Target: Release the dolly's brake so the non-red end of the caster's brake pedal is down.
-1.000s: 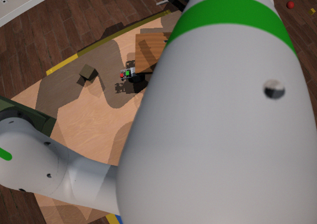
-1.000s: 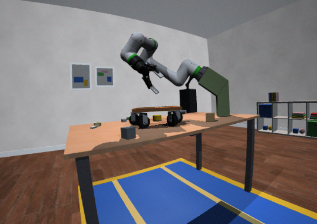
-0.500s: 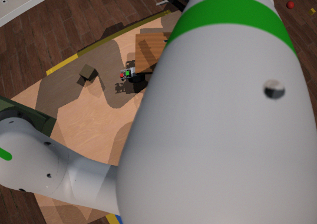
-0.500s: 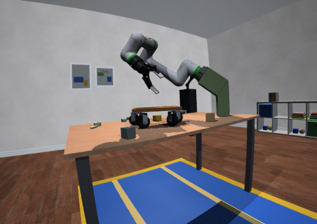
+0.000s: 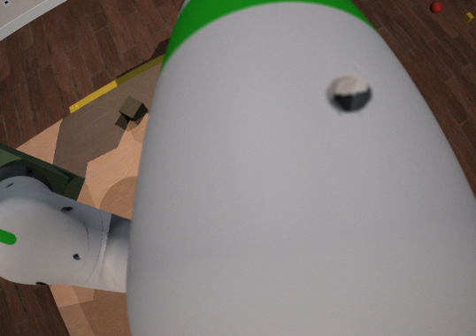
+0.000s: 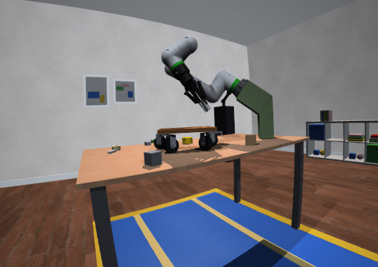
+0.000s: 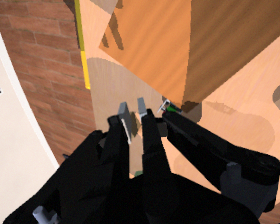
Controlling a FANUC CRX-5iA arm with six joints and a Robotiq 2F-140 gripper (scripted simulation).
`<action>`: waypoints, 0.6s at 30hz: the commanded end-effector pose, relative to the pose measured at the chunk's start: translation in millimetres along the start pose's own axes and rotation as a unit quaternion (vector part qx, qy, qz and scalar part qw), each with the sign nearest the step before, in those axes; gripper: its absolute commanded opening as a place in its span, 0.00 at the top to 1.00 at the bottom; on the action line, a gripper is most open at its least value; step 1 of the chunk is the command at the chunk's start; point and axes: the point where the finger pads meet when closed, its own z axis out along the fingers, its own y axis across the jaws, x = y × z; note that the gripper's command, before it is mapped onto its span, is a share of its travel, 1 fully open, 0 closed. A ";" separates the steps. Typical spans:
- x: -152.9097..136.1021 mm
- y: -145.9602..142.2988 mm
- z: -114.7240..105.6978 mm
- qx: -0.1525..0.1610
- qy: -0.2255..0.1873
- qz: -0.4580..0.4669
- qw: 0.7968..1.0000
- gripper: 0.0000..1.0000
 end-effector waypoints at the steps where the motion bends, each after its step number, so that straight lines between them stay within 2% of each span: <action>1: -21.0 -2.2 11.5 -0.047 0.006 -0.050 0.998 1.00; 2: -37.4 -0.8 18.9 -0.087 0.004 -0.106 0.991 1.00; 3: -37.4 -0.8 18.9 -0.087 0.004 -0.106 0.991 1.00; 4: -51.5 0.6 24.4 -0.121 0.003 -0.156 0.980 1.00; 6: -51.5 0.6 24.4 -0.126 0.003 -0.161 0.979 1.00; 7: -63.2 1.7 28.3 -0.158 0.004 -0.211 0.965 1.00; 8: -63.2 1.7 28.3 -0.161 0.004 -0.215 0.963 1.00; 9: -72.6 2.2 30.8 -0.183 0.004 -0.249 0.951 1.00; 11: -72.6 2.2 30.8 -0.192 0.006 -0.263 0.945 1.00; 12: -80.0 2.1 32.5 -0.219 0.008 -0.304 0.927 1.00; 13: -80.0 2.1 32.5 -0.219 0.008 -0.304 0.927 1.00; 14: -85.6 1.6 33.4 -0.239 0.011 -0.338 0.910 1.00; 15: -85.6 1.6 33.4 -0.239 0.011 -0.338 0.910 1.00; 16: -89.6 1.0 34.0 -0.255 0.013 -0.364 0.896 1.00; 18: -89.6 1.0 34.0 -0.255 0.013 -0.364 0.896 1.00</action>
